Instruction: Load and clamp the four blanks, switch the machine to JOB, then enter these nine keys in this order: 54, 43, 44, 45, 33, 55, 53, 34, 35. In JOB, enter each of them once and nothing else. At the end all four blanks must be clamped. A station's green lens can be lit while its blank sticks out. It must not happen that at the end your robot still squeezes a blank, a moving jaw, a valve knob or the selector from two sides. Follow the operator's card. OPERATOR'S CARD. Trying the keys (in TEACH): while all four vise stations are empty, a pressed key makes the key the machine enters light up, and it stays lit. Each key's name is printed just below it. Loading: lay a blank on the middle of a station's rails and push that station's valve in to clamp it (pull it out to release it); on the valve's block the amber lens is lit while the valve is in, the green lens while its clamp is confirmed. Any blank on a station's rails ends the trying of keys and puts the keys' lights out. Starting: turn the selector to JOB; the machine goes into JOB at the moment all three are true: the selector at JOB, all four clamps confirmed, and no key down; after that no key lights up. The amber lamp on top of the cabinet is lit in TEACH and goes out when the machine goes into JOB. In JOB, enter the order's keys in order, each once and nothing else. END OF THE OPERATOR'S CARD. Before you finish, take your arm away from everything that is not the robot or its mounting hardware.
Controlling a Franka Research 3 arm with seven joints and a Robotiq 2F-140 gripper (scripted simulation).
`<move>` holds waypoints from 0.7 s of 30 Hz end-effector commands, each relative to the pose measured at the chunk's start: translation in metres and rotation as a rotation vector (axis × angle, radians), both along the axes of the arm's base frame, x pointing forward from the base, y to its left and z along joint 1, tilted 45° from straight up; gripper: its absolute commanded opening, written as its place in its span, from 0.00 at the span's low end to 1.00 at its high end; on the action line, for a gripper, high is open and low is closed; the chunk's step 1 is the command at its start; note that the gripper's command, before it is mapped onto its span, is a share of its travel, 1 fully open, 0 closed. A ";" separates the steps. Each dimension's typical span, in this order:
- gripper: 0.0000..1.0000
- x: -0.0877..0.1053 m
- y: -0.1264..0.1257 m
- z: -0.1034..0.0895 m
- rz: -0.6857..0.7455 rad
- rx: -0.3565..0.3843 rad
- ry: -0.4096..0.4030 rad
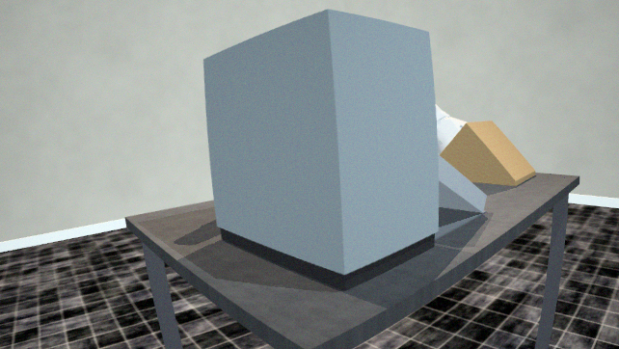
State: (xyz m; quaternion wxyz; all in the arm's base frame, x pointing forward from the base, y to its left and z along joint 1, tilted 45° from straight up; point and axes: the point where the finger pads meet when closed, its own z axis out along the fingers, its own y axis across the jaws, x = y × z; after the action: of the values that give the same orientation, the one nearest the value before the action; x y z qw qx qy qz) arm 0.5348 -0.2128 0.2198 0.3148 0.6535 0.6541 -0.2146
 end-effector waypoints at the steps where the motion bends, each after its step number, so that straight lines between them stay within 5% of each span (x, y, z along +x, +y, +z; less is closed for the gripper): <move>1: 0.00 0.000 0.000 -0.001 0.003 0.001 0.004; 14: 0.00 -0.003 0.012 0.011 0.003 0.001 0.004; 21: 0.00 -0.008 0.038 0.038 0.003 0.001 0.004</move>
State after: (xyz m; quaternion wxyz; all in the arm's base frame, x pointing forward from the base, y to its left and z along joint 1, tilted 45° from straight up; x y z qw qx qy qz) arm 0.5352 -0.1821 0.2442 0.3136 0.6513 0.6600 -0.2046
